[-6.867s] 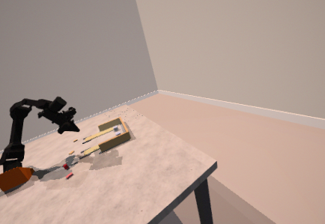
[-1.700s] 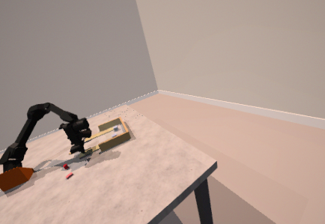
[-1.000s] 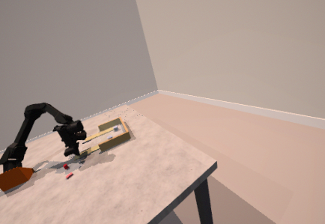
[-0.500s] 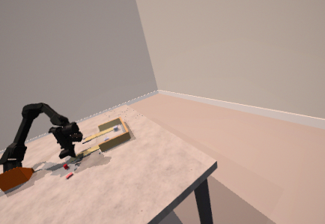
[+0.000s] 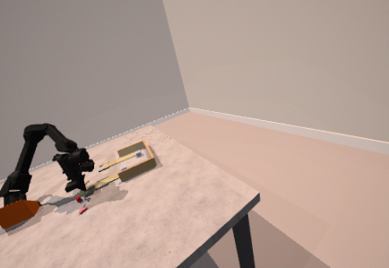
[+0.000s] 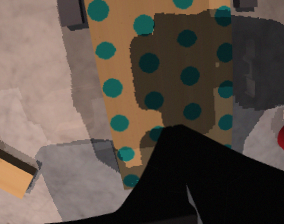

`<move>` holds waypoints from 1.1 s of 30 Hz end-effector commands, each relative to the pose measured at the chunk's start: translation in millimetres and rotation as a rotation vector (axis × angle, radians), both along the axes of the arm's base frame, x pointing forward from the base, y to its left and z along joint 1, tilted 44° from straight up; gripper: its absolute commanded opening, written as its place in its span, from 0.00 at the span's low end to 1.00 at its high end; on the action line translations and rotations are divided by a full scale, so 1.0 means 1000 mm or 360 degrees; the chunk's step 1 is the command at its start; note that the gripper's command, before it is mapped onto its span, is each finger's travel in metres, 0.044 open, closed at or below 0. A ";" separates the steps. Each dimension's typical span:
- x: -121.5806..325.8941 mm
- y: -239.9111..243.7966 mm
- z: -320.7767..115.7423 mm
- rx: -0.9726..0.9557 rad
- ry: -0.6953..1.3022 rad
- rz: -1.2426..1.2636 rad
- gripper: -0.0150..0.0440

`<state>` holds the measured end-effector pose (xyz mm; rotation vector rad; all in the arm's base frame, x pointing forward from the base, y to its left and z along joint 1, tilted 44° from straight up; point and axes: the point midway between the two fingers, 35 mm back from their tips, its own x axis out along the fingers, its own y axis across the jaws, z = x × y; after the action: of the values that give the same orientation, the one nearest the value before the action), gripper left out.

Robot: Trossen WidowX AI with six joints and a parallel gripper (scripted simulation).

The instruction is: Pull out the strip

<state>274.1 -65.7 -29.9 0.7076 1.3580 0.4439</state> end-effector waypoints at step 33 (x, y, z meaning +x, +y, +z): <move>-0.058 0.016 -0.004 0.0007 0.0034 0.0021 0.25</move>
<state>227.1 -56.2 -31.6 0.7072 1.3592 0.4418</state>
